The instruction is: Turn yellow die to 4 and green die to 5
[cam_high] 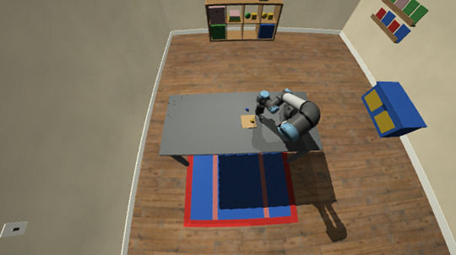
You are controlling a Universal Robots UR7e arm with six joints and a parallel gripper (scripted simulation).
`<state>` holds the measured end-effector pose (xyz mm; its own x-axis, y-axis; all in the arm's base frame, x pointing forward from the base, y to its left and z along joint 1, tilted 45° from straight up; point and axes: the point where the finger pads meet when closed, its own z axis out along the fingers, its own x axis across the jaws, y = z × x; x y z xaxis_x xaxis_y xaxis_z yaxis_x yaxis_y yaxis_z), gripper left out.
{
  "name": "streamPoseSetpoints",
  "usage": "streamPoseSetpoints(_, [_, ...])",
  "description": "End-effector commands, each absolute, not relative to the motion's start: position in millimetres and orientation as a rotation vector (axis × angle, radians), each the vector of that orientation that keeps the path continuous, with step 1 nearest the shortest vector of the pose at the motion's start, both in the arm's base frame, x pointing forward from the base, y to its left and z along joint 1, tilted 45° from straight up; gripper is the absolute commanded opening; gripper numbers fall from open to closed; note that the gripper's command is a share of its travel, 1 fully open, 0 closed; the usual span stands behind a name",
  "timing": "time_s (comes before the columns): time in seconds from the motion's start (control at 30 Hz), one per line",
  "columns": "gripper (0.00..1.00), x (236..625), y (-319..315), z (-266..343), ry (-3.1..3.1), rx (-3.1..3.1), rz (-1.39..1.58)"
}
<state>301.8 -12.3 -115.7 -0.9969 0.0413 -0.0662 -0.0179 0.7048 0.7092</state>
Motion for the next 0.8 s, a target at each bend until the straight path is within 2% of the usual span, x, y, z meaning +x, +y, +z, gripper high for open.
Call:
streamPoseSetpoints(0.0, [0.4,302,-13,-116,2.829,0.02,1.177])
streamPoseSetpoints(0.77, [0.4,300,-28,-100,2.829,0.02,1.177])
